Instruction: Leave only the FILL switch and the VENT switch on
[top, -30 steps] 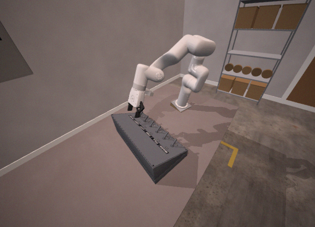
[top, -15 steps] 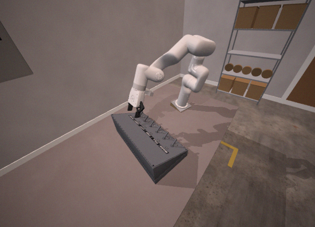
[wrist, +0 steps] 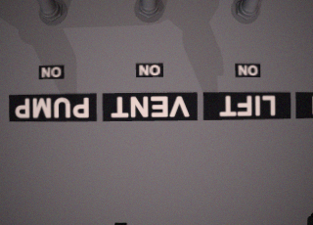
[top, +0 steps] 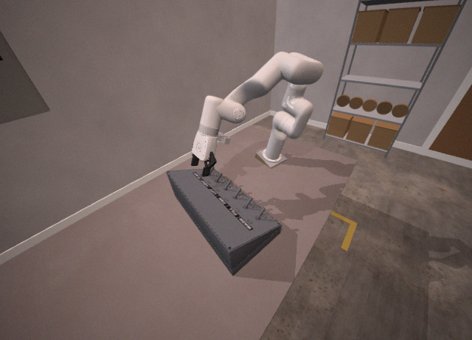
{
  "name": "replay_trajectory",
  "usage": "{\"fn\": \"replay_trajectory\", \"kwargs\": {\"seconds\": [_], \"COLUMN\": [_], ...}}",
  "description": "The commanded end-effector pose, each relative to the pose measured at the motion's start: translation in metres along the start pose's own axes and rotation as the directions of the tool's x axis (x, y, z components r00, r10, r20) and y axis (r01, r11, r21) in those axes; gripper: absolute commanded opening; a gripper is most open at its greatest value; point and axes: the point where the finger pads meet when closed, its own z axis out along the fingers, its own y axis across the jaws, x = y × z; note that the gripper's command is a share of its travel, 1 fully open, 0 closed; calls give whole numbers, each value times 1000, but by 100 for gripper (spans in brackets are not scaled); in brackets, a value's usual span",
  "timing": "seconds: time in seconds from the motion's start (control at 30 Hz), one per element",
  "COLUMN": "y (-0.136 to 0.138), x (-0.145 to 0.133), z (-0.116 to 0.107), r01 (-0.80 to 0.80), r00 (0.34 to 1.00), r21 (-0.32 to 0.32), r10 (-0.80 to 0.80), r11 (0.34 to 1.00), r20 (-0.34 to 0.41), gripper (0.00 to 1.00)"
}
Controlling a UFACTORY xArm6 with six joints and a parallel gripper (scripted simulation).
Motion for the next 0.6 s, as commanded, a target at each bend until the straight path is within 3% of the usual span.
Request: {"fn": "replay_trajectory", "kwargs": {"seconds": [0.0, 0.57], "y": [0, -24], "x": [-2, -2], "z": [-2, -2], "r01": [1, 1], "r00": [1000, 1000], "r21": [0, 0], "r10": [-1, -1], "r11": [1000, 1000], "r20": [5, 5], "gripper": [100, 100]}}
